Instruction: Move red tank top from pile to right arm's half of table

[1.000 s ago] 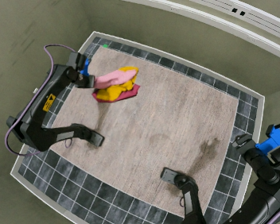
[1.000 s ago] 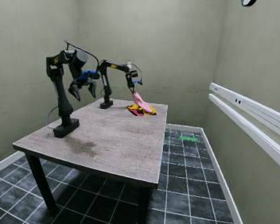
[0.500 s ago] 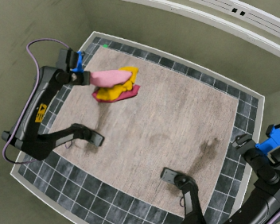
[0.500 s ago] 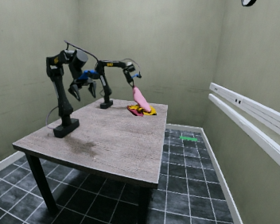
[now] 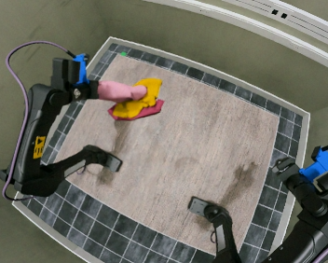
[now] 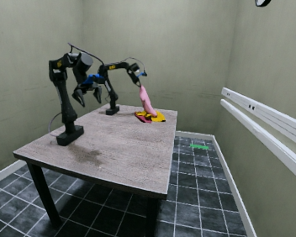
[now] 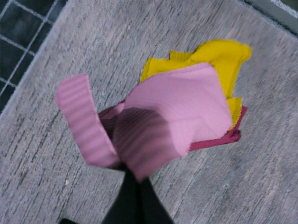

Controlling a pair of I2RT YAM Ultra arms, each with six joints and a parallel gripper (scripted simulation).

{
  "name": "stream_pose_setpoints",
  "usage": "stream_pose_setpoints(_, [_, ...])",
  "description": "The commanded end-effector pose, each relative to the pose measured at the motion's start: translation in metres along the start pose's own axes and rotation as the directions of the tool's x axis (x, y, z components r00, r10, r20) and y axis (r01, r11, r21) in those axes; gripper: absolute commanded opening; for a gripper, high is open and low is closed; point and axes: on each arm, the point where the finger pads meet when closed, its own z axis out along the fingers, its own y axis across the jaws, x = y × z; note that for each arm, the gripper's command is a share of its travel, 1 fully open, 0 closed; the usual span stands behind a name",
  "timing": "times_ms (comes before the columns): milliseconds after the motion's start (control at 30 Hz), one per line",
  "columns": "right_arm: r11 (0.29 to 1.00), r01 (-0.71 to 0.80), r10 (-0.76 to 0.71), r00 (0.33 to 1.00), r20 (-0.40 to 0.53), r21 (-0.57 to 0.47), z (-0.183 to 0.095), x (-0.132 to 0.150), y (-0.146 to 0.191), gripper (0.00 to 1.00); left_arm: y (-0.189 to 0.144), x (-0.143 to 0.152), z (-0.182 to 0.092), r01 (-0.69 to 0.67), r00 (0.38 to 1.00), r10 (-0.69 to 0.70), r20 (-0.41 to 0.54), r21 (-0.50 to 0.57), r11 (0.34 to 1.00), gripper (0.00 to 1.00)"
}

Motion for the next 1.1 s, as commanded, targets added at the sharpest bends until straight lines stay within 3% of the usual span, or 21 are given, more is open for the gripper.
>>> stream_pose_setpoints(0, [1.000,0.007,-0.006,0.995,0.099,-0.005,-0.021,-0.022,0.001,0.92,0.004,-0.016,-0.031,0.018,0.995,-0.018,0.096,-0.006,1.000,0.00])
stream_pose_setpoints(467, [1.000,0.007,-0.006,0.995,0.099,-0.005,-0.021,-0.022,0.001,0.92,0.012,-0.027,-0.080,0.044,0.970,-0.044,0.240,0.007,0.999,0.00])
stream_pose_setpoints(600, [1.000,0.007,-0.006,0.995,0.099,-0.005,-0.021,-0.022,0.001,0.92,0.012,-0.028,-0.085,0.041,0.967,-0.043,0.251,0.012,0.999,0.00])
stream_pose_setpoints(733, [1.000,0.007,-0.006,0.995,0.099,-0.005,-0.021,-0.022,0.001,0.92,0.009,-0.024,-0.072,0.029,0.976,-0.030,0.217,0.005,1.000,0.00])
stream_pose_setpoints(767, [1.000,0.007,-0.006,0.995,0.099,-0.005,-0.021,-0.022,0.001,0.92,0.008,-0.036,-0.085,0.042,0.961,-0.047,0.273,0.026,0.999,0.00])
stream_pose_setpoints(1067, [1.000,0.007,-0.006,0.995,0.099,-0.005,-0.021,-0.022,0.001,0.92,-0.003,-0.049,-0.068,0.041,0.992,-0.044,0.120,0.028,0.999,0.00])
